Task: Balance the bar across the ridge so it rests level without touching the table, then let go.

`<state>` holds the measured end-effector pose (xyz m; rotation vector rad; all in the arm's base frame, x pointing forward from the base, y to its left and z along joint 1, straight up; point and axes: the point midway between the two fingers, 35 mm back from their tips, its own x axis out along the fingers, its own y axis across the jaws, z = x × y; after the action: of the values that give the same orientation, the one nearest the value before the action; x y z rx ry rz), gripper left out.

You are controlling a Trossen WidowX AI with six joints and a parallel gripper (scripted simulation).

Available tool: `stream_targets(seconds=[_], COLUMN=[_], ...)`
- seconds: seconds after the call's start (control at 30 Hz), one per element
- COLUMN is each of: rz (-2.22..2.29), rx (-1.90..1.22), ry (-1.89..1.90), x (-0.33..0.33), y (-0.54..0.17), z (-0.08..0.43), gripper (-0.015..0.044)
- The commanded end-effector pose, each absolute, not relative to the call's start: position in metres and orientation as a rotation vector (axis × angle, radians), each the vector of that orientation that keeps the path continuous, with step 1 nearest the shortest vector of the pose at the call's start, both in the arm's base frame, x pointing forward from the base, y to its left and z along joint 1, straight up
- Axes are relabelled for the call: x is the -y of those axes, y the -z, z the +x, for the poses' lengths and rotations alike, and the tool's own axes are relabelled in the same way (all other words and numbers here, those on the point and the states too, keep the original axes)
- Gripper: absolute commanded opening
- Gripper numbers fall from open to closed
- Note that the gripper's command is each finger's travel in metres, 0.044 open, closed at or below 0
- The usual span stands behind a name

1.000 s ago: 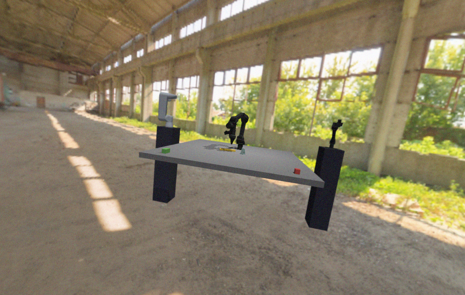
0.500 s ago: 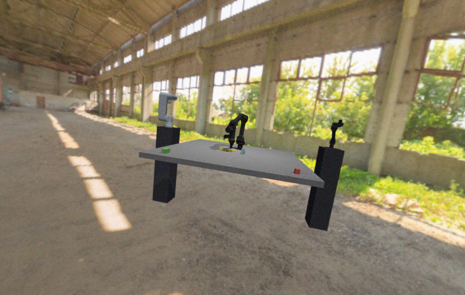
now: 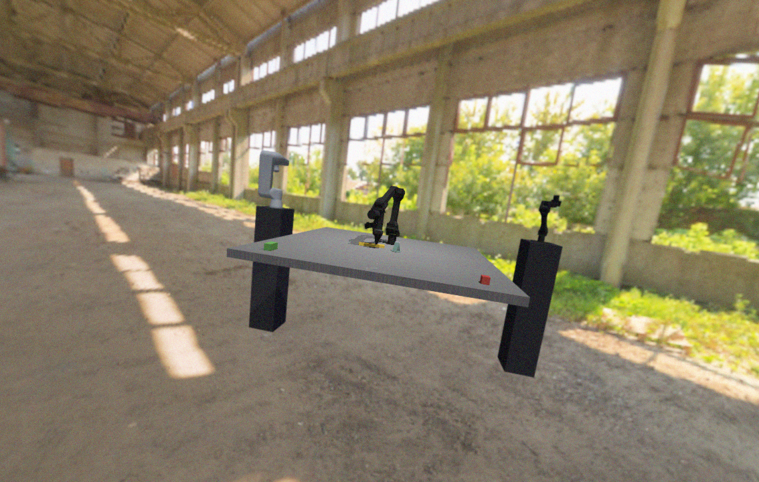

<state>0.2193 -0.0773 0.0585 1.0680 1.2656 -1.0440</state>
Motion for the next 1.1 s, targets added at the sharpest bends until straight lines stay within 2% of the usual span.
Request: stream_targets(seconds=[0.0,0.67,0.87,1.07], rz=[1.066,1.066,1.067,1.067], rx=[-1.278,-1.278,-1.276,-1.276], ry=[1.056,1.056,1.049,1.049], x=[0.0768,0.0767,0.0766,0.0766], y=[-0.0484,-0.0444,-0.0457,-0.0457], z=[0.2161,0.216,0.2172,0.2172], gripper=[0.0315,0.0315,0.0158,0.0118])
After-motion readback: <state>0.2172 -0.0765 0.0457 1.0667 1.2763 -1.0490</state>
